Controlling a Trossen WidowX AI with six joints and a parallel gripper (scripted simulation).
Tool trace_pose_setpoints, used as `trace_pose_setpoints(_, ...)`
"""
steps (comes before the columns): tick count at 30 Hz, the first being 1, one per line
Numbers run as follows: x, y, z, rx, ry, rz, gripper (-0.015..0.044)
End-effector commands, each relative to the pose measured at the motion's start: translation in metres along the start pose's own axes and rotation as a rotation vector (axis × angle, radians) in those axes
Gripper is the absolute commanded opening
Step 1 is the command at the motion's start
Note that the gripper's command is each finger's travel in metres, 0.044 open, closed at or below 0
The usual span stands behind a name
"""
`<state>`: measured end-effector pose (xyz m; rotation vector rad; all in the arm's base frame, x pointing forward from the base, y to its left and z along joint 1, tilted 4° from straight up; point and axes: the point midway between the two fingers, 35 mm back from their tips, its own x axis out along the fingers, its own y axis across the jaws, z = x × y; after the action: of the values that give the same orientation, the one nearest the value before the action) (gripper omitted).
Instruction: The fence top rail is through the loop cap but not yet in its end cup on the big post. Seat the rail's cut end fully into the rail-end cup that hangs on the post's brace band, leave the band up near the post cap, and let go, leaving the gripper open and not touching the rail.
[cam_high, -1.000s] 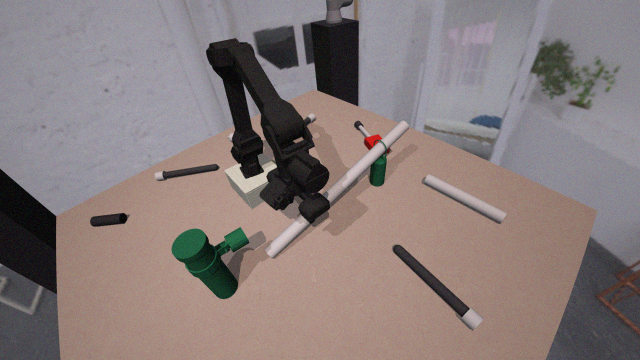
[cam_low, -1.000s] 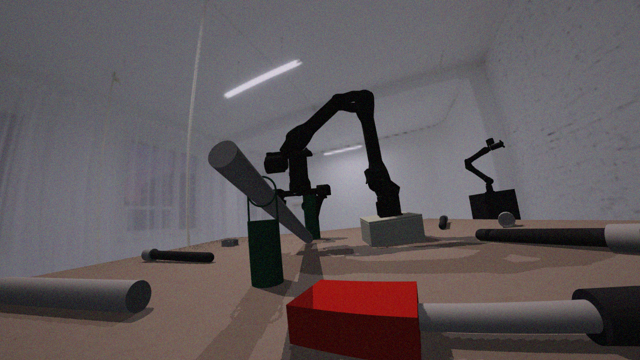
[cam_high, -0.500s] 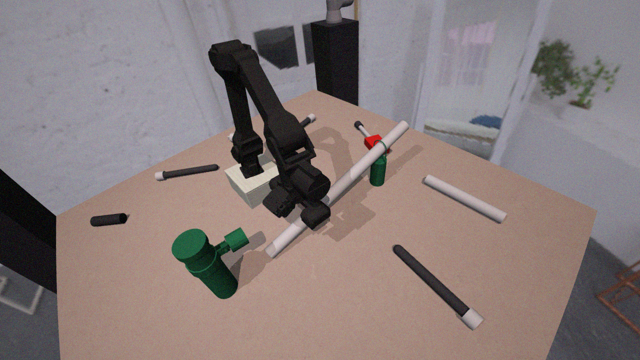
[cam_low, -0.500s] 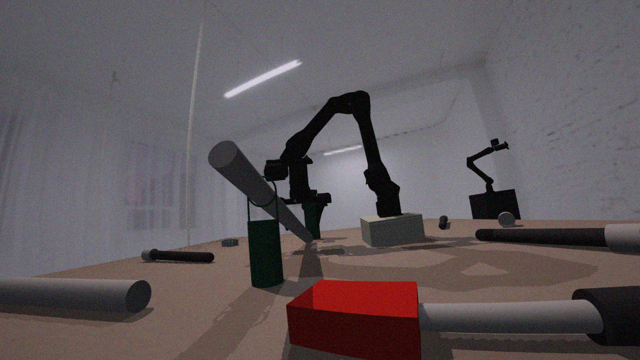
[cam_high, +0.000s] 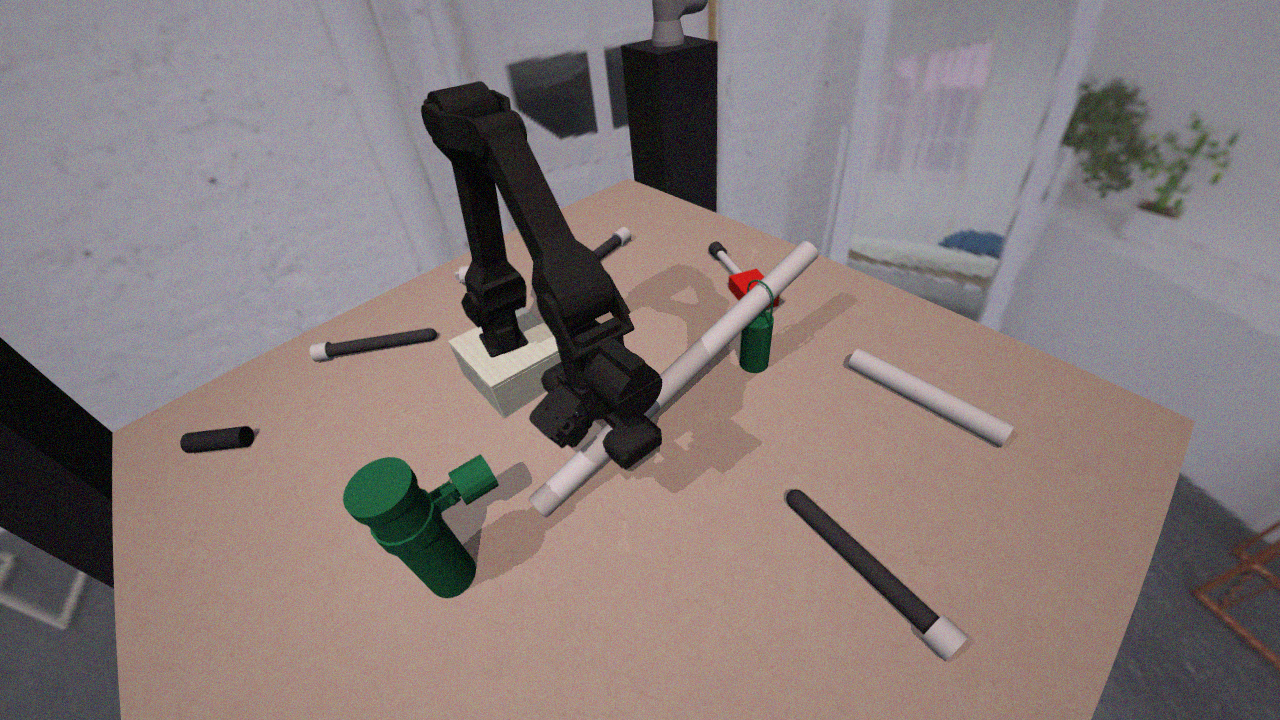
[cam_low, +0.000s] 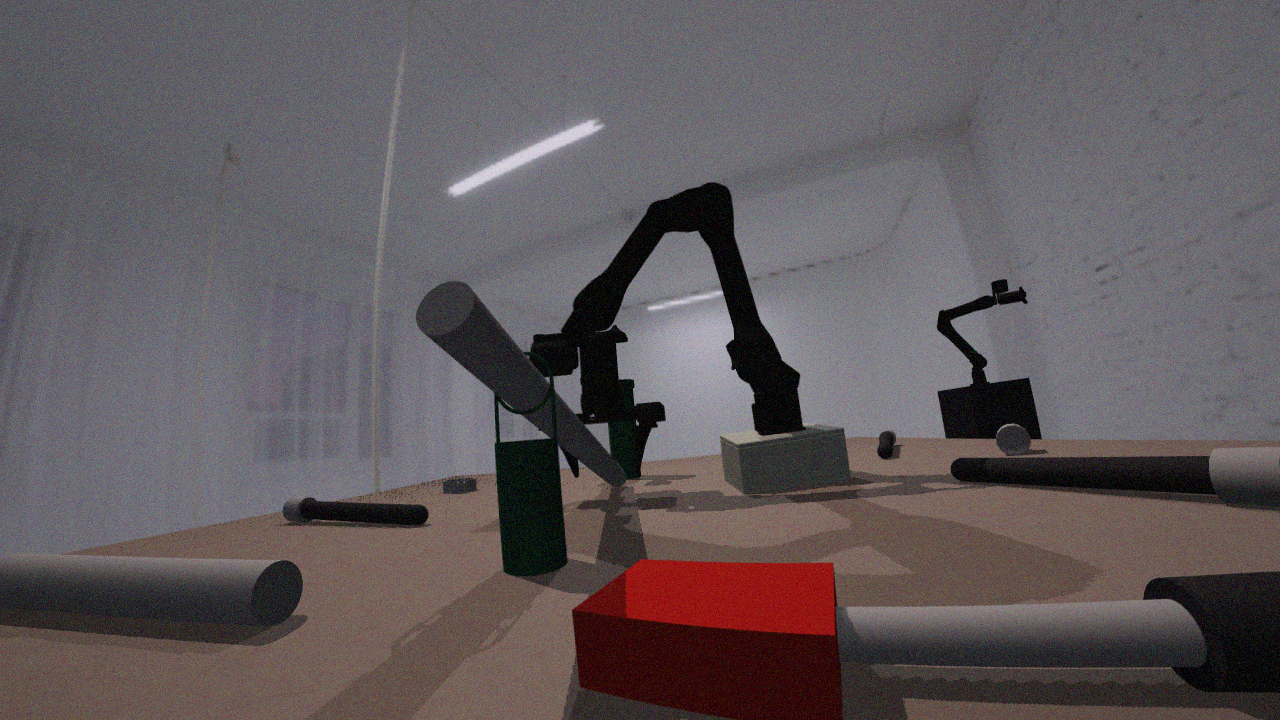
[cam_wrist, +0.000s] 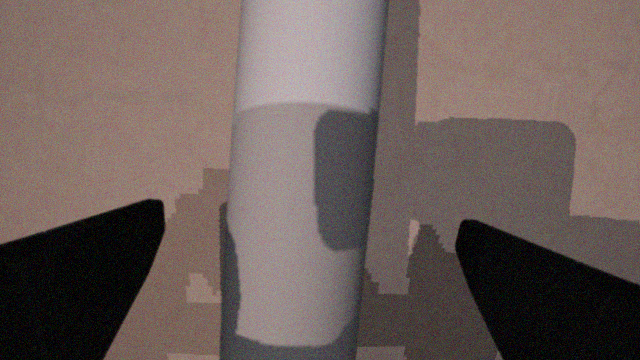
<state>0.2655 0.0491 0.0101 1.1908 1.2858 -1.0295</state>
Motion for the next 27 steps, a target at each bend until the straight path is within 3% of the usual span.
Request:
trace_pose_setpoints(1, 0.0067, -0.002, 0.0006, 0.004, -0.004, -0.009, 0.044)
trace_pose_setpoints(2, 0.007, -0.002, 0.0006, 0.004, -0.004, -0.009, 0.044)
trace_pose_setpoints(10, 0.007, -0.0016, 0.0006, 0.004, -0.004, -0.009, 0.023)
trace_pose_setpoints(24, 0.007, -0.0016, 0.0006, 0.004, -0.004, -0.009, 0.0137)
trace_pose_setpoints(27, 0.0044, -0.0009, 0.0006, 0.004, -0.004, -0.008, 0.0058)
